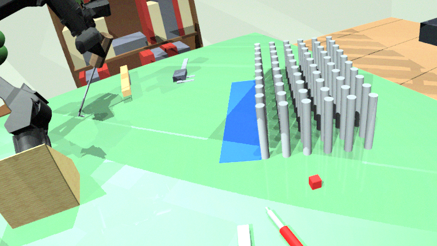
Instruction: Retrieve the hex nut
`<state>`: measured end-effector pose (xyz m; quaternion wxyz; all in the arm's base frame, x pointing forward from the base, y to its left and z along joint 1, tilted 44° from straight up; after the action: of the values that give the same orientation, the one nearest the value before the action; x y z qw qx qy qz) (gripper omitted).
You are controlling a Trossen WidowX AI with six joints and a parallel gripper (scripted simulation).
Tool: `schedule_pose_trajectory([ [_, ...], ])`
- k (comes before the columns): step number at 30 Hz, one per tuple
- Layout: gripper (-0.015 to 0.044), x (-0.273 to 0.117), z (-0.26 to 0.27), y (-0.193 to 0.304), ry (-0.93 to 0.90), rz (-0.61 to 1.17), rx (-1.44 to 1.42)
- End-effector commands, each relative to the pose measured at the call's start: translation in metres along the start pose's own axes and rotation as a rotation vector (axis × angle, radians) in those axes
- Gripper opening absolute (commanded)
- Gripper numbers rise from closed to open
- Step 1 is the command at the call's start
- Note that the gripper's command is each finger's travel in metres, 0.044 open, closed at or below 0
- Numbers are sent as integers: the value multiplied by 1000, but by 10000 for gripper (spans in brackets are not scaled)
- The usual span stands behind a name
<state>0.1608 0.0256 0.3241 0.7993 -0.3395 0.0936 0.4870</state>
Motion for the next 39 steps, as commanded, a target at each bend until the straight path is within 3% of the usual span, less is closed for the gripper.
schedule_pose_trajectory([
  [1,0,-1,-4,-8,37,-19,-154],
  [12,0,-2,-15,-21,145,-65,-349],
  [39,0,5,-43,-47,303,101,-1237],
])
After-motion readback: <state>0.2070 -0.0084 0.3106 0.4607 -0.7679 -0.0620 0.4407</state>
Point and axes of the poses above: the point midway between the two fingers, 35 mm back from their tips, its own x axis out along the fingers, its own z axis across the jaws, y = z × x, the point moved 7 cm from there along -x, back along the fingers, and after that the axes turned 14 degrees about -x, right-handed, at the moved point
